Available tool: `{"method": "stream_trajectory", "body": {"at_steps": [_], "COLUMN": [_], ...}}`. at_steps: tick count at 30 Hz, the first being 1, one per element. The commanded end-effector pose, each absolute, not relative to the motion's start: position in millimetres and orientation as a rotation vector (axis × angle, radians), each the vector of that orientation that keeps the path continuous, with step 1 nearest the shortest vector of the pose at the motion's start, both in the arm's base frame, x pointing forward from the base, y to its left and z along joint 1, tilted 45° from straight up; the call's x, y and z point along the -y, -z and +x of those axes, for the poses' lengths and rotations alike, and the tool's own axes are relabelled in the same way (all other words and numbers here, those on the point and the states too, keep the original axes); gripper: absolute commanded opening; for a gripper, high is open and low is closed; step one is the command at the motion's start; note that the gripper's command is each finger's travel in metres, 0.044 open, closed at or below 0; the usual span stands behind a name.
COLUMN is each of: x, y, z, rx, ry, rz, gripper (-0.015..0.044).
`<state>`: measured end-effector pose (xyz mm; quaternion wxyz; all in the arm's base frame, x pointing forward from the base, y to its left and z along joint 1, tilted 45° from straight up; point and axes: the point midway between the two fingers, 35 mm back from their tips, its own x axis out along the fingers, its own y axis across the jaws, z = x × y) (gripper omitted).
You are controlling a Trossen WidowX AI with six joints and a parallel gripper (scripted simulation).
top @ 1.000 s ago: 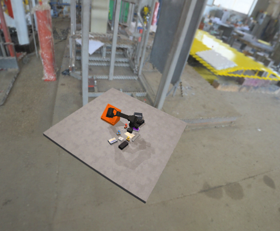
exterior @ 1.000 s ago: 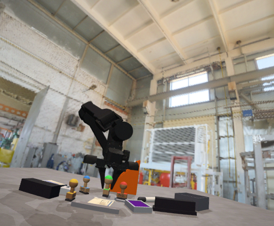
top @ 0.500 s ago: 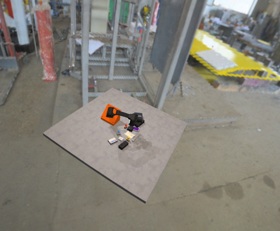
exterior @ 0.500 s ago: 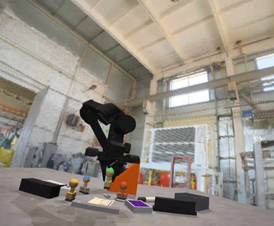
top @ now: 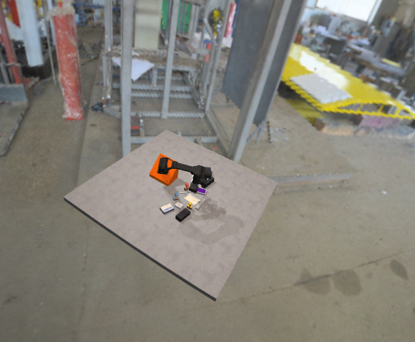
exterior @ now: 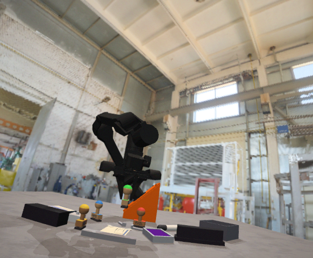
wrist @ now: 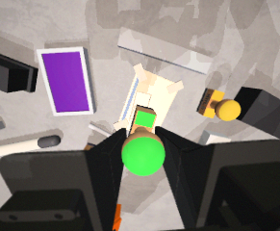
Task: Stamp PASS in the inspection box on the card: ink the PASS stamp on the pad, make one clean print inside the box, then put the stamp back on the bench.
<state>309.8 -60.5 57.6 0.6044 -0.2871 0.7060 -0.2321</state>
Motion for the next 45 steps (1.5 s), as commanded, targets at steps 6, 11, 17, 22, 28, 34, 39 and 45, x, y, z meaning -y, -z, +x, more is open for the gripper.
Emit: {"method": "stream_trajectory", "body": {"at_steps": [6,11,17,22,28,34,39,45], "x": [12.1,-16.7,-49.5,-74.4,-81.1,-75.3,-69.7,-62.9], "y": [-18.8,6.8,37.4,62.8,70.5,77.1,83.3,90.7], "z": [315.4,312.3,302.6,290.0,285.5,285.4,285.0,284.3], "rx": [-1.63,-1.631,-1.632,-1.632,-1.631,-1.631,-1.631,-1.631], "ry": [0.512,0.508,0.511,0.521,0.525,0.525,0.525,0.525], "rz": [-0.655,-0.651,-0.65,-0.653,-0.655,-0.655,-0.655,-0.655], "gripper": [0.0,0.0,0.0,0.0,0.0,0.0,0.0,0.0]}}
